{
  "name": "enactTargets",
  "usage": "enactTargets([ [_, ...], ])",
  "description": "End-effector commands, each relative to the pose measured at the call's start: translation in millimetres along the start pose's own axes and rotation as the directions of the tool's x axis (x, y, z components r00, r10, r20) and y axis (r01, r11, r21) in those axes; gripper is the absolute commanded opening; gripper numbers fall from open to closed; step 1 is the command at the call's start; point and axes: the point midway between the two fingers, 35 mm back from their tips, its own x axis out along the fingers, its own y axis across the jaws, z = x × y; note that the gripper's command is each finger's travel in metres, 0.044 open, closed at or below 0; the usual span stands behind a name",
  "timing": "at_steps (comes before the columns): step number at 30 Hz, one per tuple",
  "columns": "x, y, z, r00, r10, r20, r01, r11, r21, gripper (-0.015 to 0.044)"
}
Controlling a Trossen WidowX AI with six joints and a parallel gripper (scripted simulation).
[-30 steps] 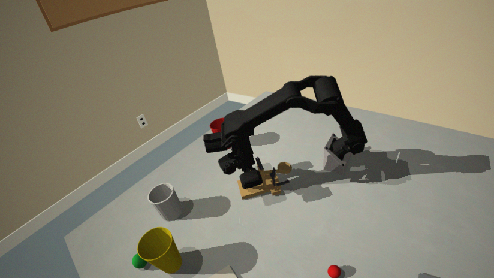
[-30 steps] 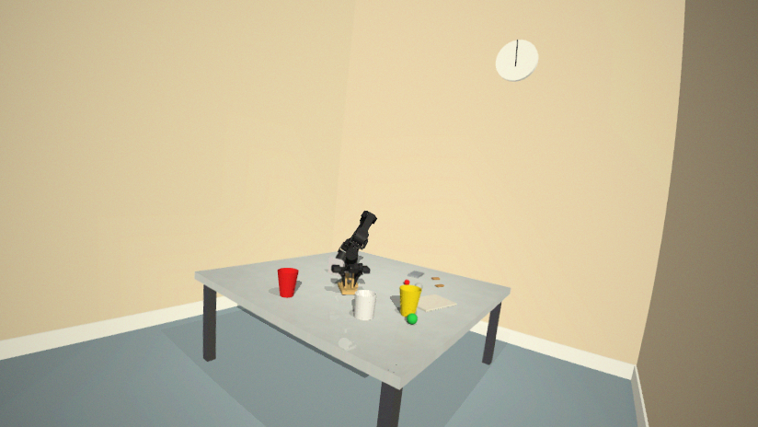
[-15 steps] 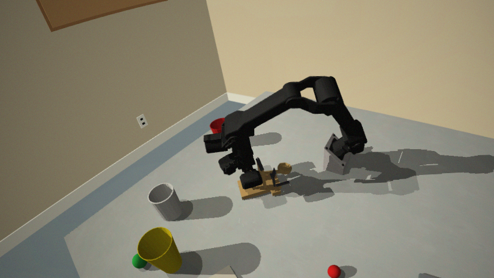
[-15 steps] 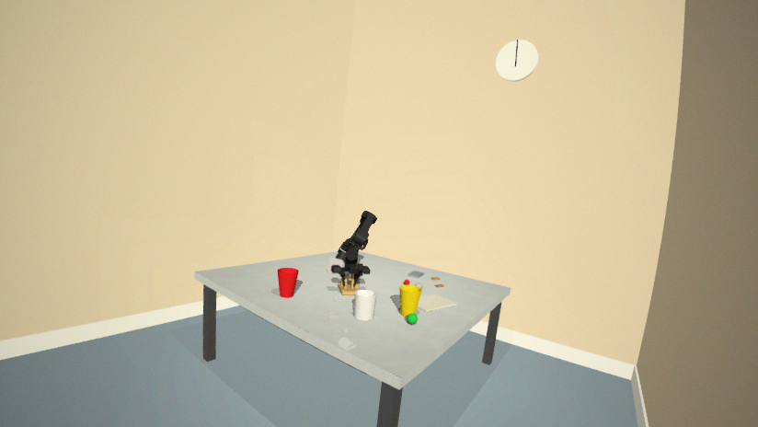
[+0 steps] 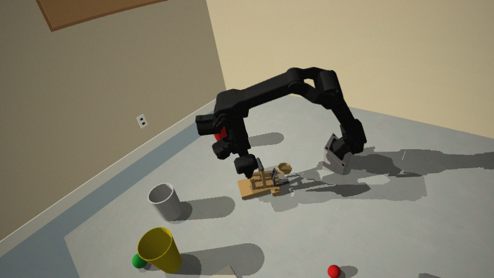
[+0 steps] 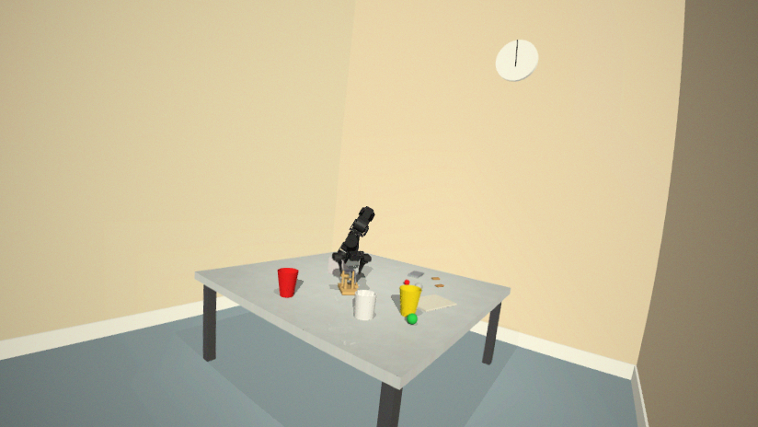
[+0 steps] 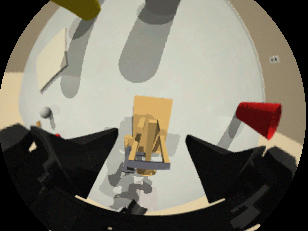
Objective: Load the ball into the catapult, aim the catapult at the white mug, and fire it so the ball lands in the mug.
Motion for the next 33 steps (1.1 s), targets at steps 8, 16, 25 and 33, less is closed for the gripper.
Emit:
enactTargets([
  [8,-30,0,-3,1.0,-0.001,0.028,0.001,1.0,-0.003,0.044],
  [16,15,0,-3,1.0,0.001,0.028,0.0,1.0,-0.005,0.044],
  [25,24,0,-2,1.0,0.001,0.029,-0.001,1.0,-0.005,0.044],
  [33,37,1,-1,1.0,0.001,0.029,-0.001,1.0,-0.005,0.044],
])
